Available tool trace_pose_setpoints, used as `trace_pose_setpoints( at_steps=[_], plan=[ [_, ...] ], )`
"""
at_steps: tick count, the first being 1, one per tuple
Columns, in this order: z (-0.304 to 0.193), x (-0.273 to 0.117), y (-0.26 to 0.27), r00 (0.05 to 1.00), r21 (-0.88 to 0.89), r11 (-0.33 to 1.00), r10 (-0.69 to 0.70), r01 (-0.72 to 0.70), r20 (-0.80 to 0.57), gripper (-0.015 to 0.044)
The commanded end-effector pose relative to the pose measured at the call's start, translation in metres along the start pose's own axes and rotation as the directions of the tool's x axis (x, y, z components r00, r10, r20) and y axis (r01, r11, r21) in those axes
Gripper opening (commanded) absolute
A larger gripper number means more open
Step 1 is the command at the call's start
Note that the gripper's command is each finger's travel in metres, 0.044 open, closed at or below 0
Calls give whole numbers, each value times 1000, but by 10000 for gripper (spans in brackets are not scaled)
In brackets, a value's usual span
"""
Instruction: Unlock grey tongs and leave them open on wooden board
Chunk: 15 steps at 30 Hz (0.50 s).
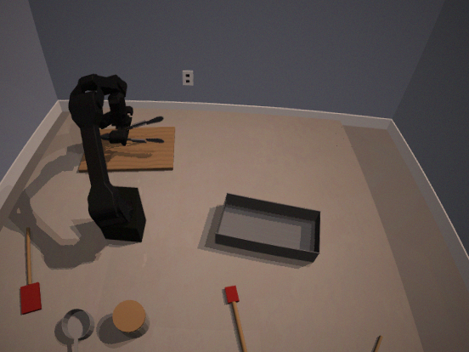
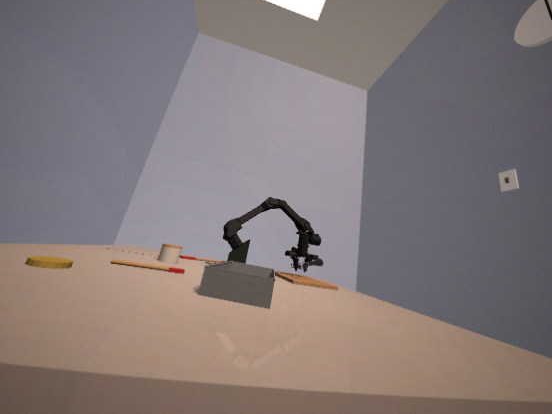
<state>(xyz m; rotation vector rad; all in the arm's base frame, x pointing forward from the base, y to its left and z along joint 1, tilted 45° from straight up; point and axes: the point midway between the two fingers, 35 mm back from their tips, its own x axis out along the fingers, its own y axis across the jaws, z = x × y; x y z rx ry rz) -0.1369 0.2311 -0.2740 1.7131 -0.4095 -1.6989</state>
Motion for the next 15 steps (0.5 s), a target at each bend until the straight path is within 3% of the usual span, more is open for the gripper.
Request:
trace_pose_setpoints(
  at_steps=[1, 5, 10, 15],
  plan=[
    [0, 0, 0, 1000, 0, 1000, 0, 0, 0, 349],
    [0, 0, 0, 1000, 0, 1000, 0, 0, 0, 440],
    [0, -6, 4, 1000, 0, 1000, 1, -1, 0, 440],
    [2, -44, 37, 1000, 1, 1000, 11, -11, 0, 440]
  ],
)
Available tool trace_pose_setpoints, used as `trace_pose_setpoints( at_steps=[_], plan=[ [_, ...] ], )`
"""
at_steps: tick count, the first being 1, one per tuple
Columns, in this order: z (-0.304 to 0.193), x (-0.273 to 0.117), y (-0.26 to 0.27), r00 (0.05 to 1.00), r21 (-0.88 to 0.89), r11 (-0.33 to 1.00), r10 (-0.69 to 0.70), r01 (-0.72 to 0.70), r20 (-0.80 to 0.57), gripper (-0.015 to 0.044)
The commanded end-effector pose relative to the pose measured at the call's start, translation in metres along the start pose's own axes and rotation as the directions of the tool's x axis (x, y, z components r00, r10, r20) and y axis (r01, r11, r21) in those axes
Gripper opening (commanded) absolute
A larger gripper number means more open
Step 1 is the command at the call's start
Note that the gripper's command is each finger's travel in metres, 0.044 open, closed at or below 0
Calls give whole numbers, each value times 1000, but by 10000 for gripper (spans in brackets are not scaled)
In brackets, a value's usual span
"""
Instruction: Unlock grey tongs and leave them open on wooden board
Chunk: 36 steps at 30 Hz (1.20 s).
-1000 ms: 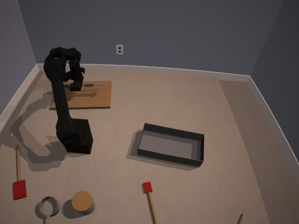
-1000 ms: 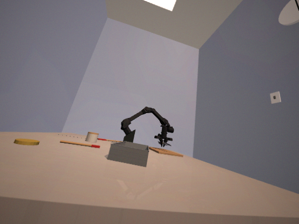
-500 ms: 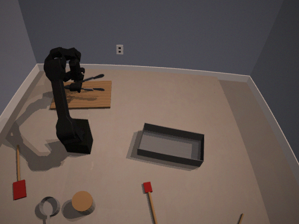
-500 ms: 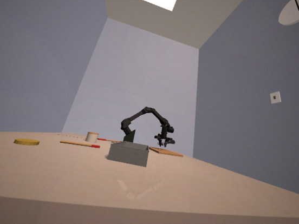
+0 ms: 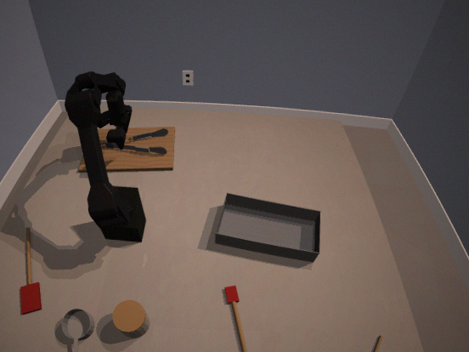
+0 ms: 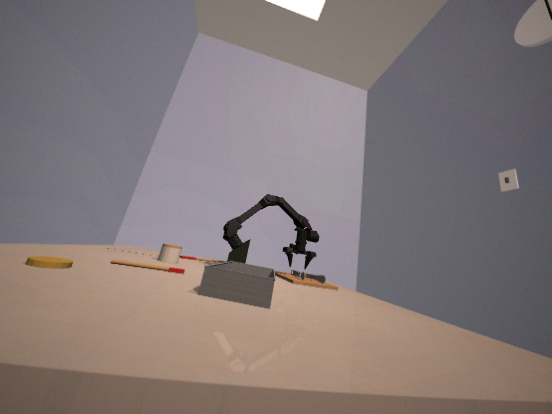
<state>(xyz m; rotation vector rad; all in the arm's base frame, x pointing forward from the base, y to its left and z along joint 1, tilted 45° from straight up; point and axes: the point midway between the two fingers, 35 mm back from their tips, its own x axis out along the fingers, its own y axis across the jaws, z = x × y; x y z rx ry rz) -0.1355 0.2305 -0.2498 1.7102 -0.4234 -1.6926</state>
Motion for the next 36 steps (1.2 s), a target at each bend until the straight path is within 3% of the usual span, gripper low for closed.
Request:
trace_pose_setpoints(
  at_steps=[1, 10, 18, 25, 36],
  plan=[
    [1, -36, 31, 1000, -3, 1000, 3, -3, -1, 440],
    [-1, -95, 127, 1000, 0, 1000, 27, -27, 0, 440],
    [-1, -98, 129, 1000, 0, 1000, 27, -27, 0, 440],
    [-2, -145, 127, 1000, 3, 1000, 17, -17, 3, 440],
    [-2, -147, 127, 1000, 3, 1000, 17, -17, 3, 440]
  ],
)
